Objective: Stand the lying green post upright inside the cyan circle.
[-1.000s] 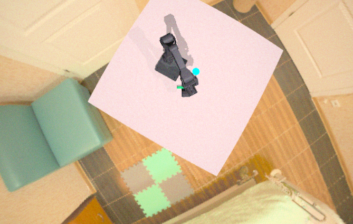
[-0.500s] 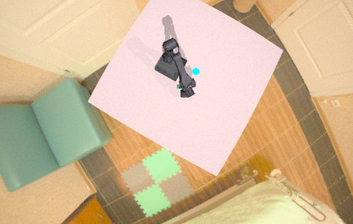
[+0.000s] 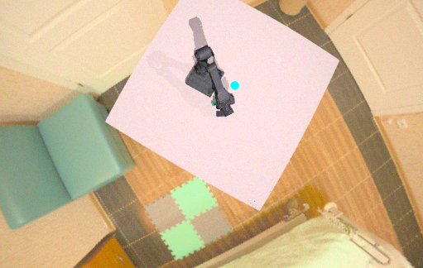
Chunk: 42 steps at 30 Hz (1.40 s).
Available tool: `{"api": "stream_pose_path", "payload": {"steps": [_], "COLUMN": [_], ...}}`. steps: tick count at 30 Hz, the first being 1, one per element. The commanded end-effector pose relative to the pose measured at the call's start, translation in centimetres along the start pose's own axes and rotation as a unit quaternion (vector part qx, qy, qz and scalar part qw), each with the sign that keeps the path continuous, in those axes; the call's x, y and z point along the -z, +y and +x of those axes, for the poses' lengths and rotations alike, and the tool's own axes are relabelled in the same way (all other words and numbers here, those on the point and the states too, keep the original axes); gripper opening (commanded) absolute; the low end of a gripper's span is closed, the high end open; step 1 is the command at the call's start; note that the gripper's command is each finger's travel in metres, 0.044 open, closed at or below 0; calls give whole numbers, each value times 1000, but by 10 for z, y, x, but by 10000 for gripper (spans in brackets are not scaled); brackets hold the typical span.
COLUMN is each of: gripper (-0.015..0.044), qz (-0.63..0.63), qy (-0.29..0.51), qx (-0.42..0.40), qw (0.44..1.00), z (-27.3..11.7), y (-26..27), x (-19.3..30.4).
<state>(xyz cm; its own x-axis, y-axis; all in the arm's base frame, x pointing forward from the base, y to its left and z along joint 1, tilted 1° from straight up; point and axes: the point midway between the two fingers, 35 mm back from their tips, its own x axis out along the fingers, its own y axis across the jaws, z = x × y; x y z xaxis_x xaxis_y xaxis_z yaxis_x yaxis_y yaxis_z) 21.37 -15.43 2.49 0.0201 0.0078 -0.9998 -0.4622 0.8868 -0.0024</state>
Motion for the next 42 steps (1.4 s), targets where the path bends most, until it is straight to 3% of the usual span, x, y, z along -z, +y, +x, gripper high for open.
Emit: {"api": "stream_pose_path", "payload": {"steps": [1,32,42], "gripper": [23,23,23], "qz": [-1,-1,31], "qy": [-1,-1,-2], "qx": [8,8,7], "qw": [1000,1000,1000], "z": [-13,-110,-114], "y": [-5,-1,6], "x": [-2,0,-10]}}
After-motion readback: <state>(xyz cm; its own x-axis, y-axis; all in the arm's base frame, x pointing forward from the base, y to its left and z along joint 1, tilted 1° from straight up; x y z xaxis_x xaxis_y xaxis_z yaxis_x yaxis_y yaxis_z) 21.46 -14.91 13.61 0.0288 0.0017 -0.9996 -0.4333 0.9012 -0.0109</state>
